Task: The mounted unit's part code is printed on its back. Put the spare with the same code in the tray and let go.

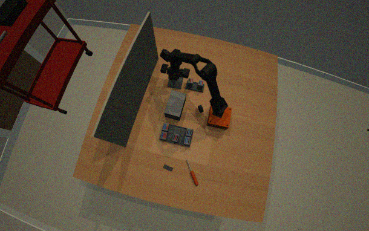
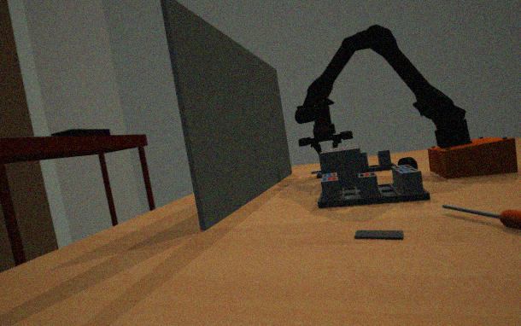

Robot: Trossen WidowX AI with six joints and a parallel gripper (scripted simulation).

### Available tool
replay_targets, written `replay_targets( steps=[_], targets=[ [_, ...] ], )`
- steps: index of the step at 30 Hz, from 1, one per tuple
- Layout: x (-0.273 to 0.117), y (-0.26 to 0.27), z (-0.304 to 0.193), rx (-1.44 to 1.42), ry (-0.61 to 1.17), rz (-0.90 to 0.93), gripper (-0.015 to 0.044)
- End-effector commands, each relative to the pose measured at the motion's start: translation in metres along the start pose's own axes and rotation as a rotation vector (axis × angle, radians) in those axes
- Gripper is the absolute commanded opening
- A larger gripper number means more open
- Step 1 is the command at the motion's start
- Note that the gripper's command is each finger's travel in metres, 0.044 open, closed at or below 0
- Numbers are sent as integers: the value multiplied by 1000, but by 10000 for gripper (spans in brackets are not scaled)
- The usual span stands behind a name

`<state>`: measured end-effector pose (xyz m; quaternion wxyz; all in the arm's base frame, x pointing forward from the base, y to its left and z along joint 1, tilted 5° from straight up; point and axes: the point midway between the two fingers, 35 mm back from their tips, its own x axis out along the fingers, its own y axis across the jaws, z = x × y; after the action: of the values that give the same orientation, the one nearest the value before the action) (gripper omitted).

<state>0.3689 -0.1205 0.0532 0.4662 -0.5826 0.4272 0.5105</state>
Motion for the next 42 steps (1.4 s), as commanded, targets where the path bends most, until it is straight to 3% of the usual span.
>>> replay_targets(
  steps=[1,22,38,42],
  targets=[
    [5,1,1,2,-5,-1,0],
    [22,4,4,2,-5,0,0],
    [19,4,2,-1,0,1,420],
    [-7,1,1,0,-1,0,440]
  ],
)
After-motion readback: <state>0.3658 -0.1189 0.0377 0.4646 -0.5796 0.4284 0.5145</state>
